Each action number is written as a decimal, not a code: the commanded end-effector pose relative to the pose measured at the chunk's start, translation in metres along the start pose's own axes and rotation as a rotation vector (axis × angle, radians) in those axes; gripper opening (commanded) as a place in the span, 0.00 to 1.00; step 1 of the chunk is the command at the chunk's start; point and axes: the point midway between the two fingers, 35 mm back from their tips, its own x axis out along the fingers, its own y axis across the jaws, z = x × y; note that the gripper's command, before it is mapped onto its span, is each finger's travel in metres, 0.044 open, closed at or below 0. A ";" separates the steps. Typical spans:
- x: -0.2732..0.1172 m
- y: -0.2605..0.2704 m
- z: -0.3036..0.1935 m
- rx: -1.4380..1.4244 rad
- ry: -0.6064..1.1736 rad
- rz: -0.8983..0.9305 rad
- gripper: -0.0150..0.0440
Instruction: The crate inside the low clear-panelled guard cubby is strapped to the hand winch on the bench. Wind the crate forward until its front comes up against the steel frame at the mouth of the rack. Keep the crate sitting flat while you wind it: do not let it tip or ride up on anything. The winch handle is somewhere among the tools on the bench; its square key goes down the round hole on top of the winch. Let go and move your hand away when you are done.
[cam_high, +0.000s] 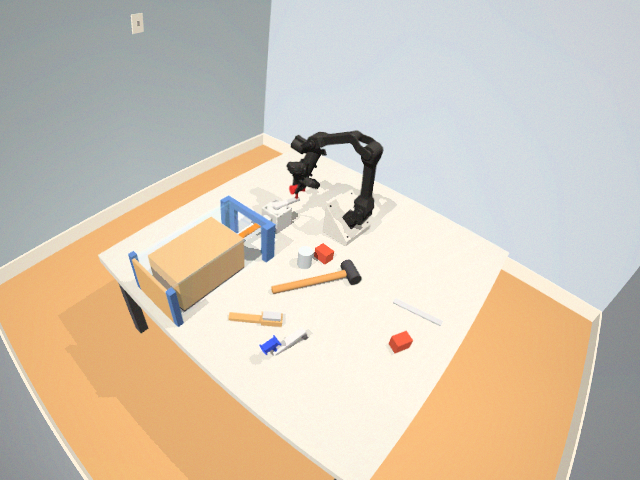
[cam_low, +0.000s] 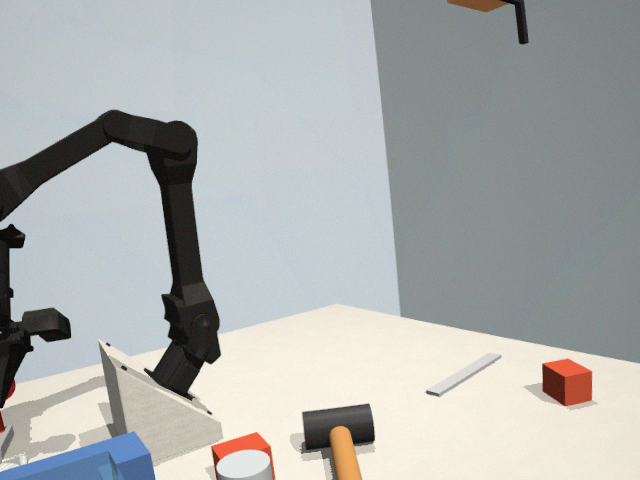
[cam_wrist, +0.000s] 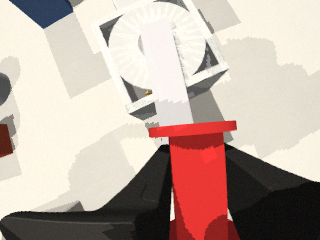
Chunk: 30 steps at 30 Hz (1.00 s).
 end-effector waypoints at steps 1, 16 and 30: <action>0.004 -0.013 0.002 -0.017 0.006 -0.016 0.25; 0.006 -0.029 0.008 -0.017 0.006 -0.017 0.25; 0.013 -0.055 0.025 -0.019 0.004 -0.019 0.25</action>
